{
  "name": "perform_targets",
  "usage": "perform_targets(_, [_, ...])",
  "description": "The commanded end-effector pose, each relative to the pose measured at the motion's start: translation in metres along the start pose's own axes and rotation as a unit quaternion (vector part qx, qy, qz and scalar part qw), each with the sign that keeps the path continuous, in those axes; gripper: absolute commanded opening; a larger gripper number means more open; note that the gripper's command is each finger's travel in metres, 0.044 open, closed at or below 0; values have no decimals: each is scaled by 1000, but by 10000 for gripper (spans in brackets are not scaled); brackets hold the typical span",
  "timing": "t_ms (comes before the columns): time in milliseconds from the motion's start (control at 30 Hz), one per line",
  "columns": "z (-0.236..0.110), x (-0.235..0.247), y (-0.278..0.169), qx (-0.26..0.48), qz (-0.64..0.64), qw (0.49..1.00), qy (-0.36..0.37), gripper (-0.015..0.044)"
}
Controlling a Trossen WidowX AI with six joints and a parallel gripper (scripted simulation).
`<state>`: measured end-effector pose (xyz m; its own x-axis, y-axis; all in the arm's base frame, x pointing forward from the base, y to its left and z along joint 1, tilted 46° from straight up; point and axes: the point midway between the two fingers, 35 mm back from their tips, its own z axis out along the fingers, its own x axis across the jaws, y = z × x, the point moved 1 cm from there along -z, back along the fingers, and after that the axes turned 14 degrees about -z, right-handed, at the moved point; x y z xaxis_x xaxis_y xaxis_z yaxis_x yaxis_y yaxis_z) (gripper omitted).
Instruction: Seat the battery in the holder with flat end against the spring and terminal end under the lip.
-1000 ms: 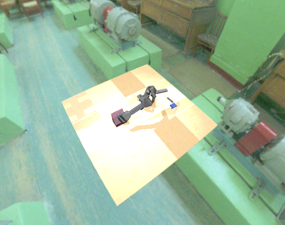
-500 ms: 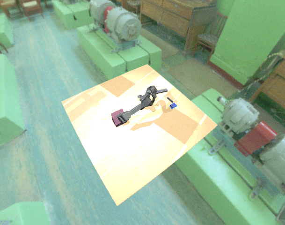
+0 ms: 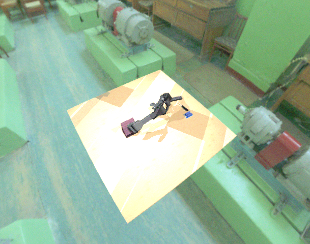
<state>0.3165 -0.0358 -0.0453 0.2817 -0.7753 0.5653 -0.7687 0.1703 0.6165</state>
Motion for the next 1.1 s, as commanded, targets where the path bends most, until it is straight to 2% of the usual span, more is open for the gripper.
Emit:
perform_targets(0, [-1, 0, -3, 0, 2, 1000, -1, 79])
perform_targets(1067, [-6, 3, -15, 29, 0, 1000, 0, 79])
